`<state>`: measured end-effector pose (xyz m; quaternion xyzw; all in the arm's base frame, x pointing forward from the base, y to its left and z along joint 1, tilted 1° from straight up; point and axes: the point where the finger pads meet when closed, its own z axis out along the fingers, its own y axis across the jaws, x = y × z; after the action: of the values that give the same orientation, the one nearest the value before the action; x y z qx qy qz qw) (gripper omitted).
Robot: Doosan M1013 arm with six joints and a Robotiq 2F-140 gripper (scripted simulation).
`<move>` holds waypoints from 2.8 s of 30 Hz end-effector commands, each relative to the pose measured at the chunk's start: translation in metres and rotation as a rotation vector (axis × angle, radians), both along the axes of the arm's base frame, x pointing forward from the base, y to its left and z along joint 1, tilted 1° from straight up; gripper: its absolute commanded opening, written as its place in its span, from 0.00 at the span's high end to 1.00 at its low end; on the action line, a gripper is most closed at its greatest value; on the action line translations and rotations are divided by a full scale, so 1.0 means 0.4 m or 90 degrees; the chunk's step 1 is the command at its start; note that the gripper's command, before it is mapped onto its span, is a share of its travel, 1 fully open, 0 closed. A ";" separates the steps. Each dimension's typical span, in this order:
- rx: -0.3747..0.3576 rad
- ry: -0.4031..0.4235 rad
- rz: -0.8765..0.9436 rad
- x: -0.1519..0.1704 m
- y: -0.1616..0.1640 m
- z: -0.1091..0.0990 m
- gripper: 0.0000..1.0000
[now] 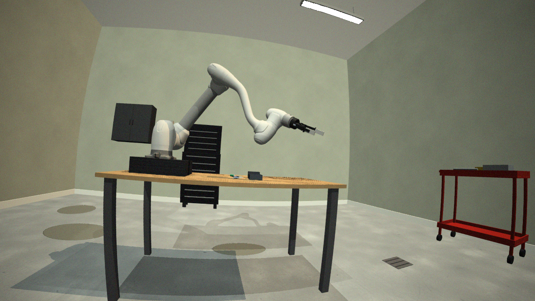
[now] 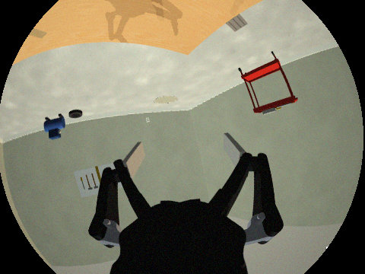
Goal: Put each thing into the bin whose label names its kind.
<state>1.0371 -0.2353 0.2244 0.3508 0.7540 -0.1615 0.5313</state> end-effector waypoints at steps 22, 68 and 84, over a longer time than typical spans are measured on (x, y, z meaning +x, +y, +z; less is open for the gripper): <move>0.000 0.000 0.000 0.001 -0.001 -0.104 0.95; 0.370 -0.150 -0.397 -0.429 0.070 -0.223 0.95; 0.499 -0.193 -0.557 -0.624 0.163 -0.245 0.95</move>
<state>0.7972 -0.1746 0.1272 0.8075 0.4691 -0.0261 0.3567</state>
